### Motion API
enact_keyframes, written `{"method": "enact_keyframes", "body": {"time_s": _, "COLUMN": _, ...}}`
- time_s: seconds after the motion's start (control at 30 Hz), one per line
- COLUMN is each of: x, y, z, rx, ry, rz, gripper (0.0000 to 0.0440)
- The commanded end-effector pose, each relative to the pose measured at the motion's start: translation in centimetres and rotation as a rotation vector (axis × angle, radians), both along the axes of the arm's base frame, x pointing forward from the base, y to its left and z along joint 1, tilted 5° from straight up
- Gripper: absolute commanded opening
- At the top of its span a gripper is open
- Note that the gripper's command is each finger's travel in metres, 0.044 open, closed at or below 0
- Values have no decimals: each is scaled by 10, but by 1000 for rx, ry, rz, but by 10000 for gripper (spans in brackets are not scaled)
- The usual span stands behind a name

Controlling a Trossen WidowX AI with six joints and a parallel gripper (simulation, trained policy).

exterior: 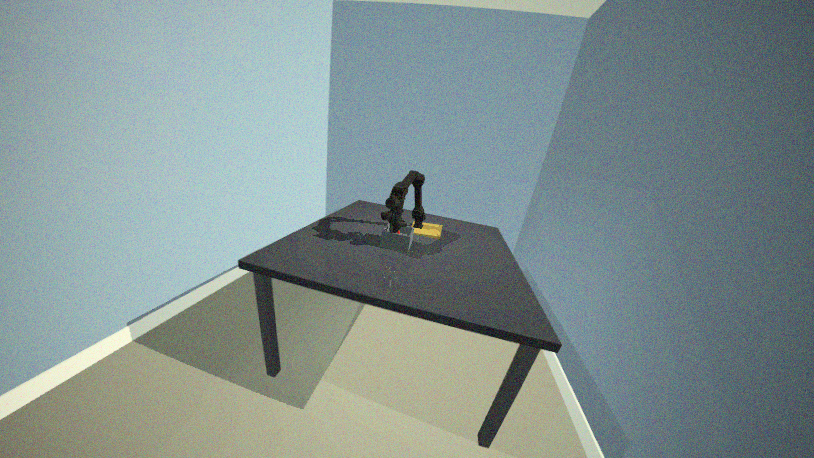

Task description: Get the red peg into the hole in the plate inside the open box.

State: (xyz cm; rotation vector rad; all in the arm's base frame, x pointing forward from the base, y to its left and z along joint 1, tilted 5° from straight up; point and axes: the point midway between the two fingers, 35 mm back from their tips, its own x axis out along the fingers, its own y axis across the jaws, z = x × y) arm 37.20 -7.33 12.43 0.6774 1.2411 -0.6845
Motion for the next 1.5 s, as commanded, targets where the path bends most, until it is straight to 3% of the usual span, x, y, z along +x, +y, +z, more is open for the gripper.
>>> {"method": "enact_keyframes", "body": {"time_s": 0.0, "x": 3, "y": -3, "z": 1, "rx": 4, "ry": 5, "rz": 7, "gripper": 165}}
{"method": "enact_keyframes", "body": {"time_s": 1.47, "x": -8, "y": -74, "z": 26, "rx": -76, "ry": 45, "rz": -53, "gripper": 201}}
